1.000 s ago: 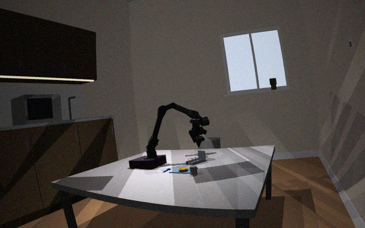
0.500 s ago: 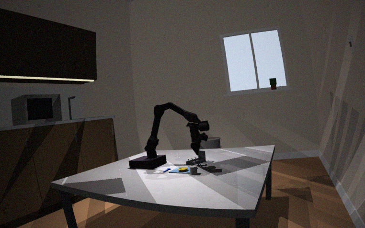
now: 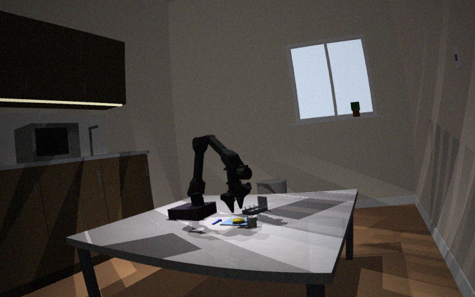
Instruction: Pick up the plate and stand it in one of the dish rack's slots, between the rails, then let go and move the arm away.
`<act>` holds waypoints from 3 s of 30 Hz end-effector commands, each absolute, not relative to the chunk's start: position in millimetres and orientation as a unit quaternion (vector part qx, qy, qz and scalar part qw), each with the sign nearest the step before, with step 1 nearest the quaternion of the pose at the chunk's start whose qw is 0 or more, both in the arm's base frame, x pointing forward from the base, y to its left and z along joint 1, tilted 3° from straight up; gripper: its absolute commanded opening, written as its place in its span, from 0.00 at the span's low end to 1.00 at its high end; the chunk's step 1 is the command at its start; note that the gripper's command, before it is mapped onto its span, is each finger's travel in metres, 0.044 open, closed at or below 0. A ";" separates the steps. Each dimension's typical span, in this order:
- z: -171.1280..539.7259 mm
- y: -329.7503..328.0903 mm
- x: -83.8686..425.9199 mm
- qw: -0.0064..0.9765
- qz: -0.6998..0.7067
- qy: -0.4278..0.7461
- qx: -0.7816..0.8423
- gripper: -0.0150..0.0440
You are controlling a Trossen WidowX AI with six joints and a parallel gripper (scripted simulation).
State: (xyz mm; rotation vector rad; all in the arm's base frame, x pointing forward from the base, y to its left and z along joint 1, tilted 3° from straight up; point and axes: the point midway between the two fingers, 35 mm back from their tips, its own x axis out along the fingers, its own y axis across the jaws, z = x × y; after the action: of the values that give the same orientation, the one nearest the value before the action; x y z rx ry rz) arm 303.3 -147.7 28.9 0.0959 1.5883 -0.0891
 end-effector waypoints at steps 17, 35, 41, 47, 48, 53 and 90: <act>-1.3 -148.9 304.3 0.698 -0.038 0.714 0.037 0.93; -29.5 -148.5 302.9 0.698 -0.038 0.714 0.037 0.93; -30.5 -148.4 302.8 0.698 -0.038 0.714 0.037 0.85; -30.5 -148.4 302.8 0.698 -0.038 0.714 0.037 0.83; -30.5 -148.4 302.8 0.698 -0.038 0.714 0.037 0.82; -30.5 -148.4 302.8 0.698 -0.038 0.714 0.037 0.76; 121.0 -155.7 322.7 0.699 -0.038 0.713 0.037 0.25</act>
State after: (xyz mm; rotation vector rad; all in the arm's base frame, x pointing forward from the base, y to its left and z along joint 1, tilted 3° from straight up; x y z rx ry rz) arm 322.1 -155.4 109.1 0.0857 1.5933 -0.0830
